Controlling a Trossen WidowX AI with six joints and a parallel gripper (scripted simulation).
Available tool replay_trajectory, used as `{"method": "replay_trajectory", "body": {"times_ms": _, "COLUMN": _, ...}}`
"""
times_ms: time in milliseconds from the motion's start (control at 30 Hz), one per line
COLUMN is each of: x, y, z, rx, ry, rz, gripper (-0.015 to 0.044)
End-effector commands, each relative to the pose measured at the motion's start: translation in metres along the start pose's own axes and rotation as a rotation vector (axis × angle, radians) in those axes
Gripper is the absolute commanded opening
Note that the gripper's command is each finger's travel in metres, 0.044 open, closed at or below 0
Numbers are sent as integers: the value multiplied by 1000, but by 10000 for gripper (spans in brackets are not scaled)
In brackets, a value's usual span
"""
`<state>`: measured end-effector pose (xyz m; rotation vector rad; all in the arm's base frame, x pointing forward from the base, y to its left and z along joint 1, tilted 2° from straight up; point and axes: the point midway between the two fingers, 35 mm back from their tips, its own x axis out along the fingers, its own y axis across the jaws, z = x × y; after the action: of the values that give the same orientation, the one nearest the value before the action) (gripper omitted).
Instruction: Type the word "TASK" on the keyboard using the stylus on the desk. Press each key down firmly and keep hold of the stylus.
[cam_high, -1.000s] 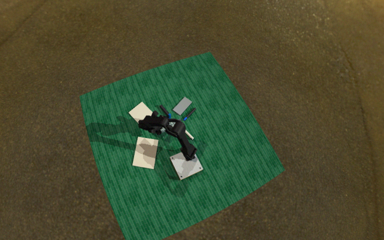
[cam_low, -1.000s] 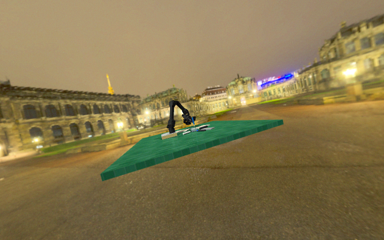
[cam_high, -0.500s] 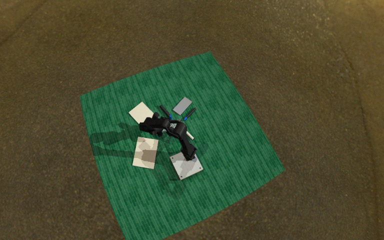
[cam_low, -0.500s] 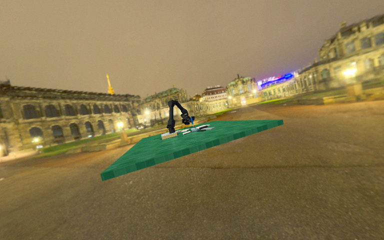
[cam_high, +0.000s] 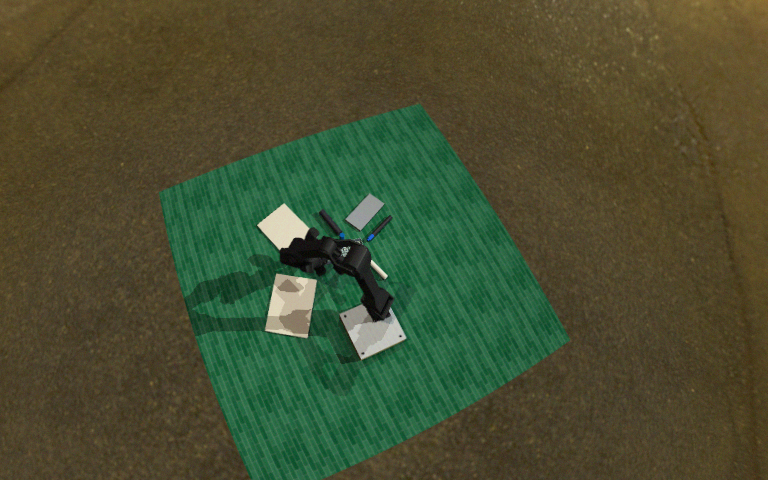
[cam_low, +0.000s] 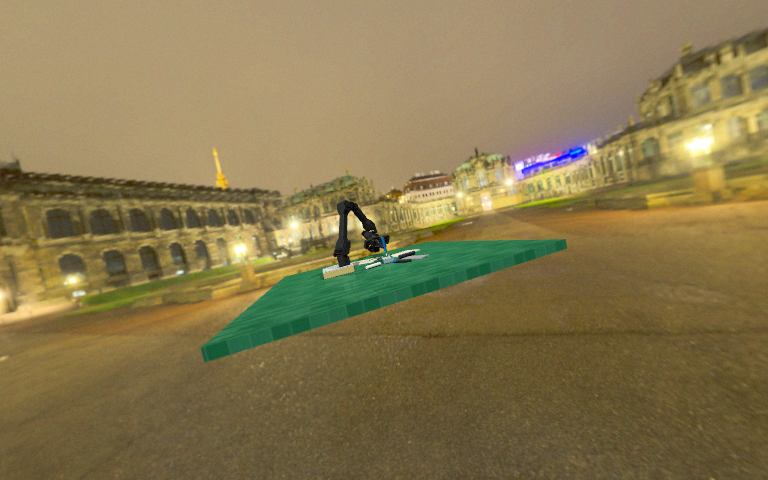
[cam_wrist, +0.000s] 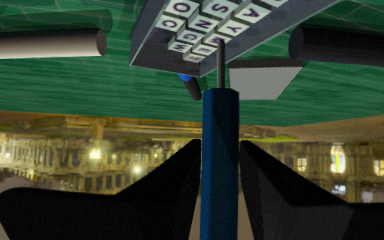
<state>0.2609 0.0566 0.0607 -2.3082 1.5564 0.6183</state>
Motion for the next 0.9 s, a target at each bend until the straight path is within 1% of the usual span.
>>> {"method": "replay_trajectory", "body": {"times_ms": 0, "x": 2, "y": 1, "z": 4, "rx": -3, "ry": 0, "rz": 5, "gripper": 79}}
{"method": "replay_trajectory", "body": {"times_ms": 867, "x": 6, "y": 1, "z": 12, "rx": -3, "ry": 0, "rz": 5, "gripper": 81}}
